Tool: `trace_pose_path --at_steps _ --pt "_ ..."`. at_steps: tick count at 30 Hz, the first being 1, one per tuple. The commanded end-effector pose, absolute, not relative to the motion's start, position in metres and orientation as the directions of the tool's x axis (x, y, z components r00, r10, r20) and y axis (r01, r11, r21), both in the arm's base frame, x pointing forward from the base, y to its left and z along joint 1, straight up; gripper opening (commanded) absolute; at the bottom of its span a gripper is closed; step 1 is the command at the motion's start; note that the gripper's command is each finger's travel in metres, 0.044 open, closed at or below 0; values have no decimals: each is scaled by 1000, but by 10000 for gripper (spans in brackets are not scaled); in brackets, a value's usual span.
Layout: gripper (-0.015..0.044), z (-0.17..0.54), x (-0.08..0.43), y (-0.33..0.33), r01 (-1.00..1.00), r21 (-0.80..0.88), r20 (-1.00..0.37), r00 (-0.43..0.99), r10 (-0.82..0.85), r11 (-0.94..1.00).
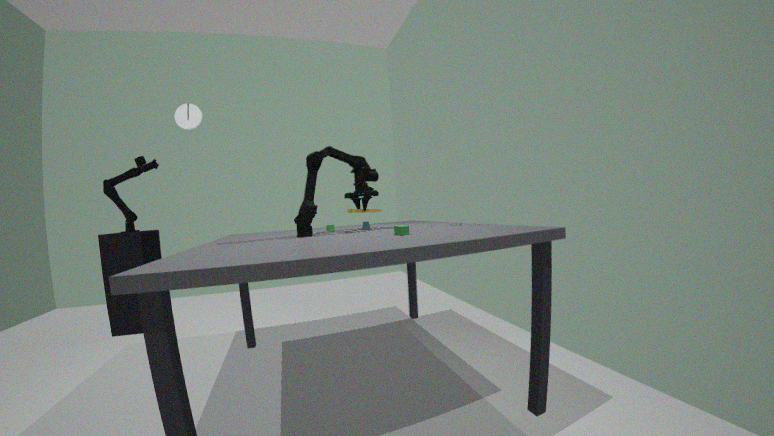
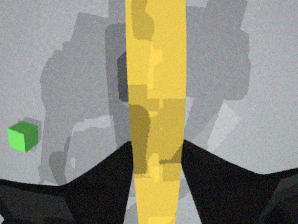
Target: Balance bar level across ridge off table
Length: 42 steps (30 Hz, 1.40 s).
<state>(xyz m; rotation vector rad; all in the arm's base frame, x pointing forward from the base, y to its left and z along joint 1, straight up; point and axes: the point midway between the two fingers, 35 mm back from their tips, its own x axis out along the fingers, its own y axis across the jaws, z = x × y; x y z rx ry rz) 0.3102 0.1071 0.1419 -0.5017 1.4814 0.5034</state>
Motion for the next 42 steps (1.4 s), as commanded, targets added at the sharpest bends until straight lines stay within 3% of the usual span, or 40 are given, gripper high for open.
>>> trace_pose_path --at_steps 1,42 --pt "0 136 311 109 -598 -9 -1000 27 10 801" --pt "0 102 311 108 -598 -9 -1000 27 9 801"
